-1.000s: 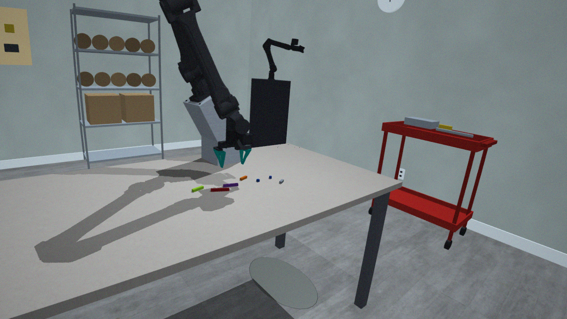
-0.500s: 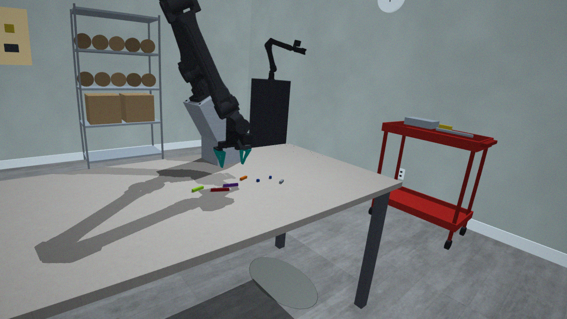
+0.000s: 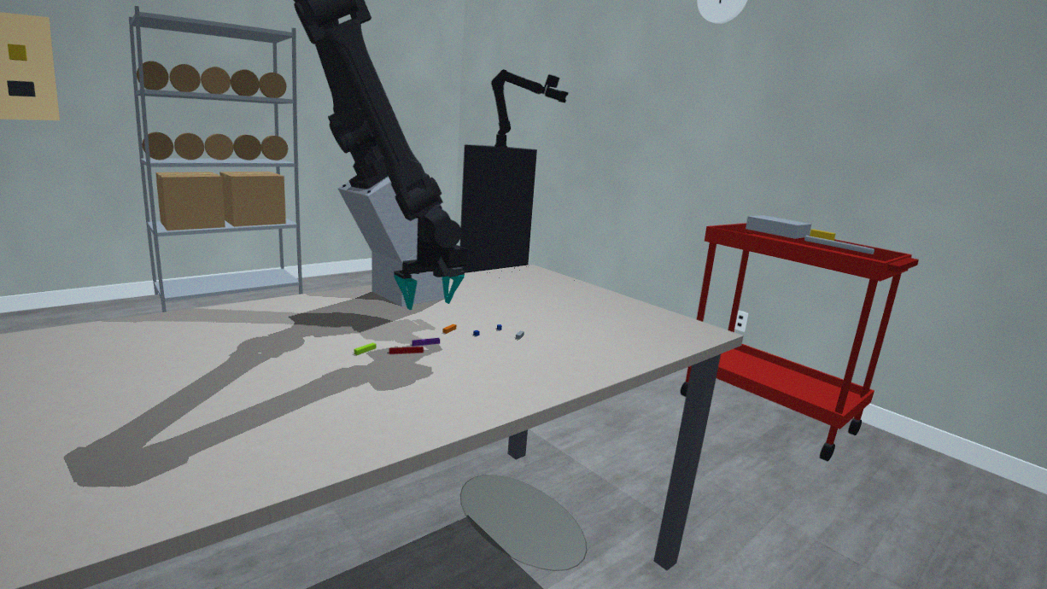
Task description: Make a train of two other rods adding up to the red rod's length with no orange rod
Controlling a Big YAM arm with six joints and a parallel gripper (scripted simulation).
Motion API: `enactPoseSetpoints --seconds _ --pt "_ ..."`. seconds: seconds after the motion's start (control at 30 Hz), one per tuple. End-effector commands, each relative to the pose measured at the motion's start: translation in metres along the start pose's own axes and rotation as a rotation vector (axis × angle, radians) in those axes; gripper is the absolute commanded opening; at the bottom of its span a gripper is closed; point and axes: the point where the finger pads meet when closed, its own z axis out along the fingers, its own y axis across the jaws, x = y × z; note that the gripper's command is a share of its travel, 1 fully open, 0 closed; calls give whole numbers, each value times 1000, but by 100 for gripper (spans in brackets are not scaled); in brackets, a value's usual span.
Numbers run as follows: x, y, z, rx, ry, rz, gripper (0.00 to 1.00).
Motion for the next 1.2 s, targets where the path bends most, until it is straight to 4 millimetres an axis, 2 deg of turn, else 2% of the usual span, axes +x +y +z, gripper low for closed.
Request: enactPoseSetpoints --seconds 0.0,0.1,0.17,0.27,0.33,0.4,0.47,0.5,0.67,0.73,0.77,1.17 --pt "-5 -1 -2 0 -22 2 100" --pt "-18 -15 -4 0 -17 9 100" --pt "-18 -15 -4 0 -17 9 100" --pt "-41 -41 -4 1 -19 9 100" --pt "-49 -50 -5 2 -20 10 100" --pt "-50 -51 -5 2 -21 10 100" --pt "-51 -38 -8 -2 -27 -23 100" --pt "-36 -30 -1 -12 6 -41 100" --pt "-32 -41 4 -8 20 -12 100" --pt "-32 -41 4 -8 20 -12 100" --pt "-43 -39 2 -3 -3 -9 100" --pt "-42 -38 2 -4 -3 -12 100"
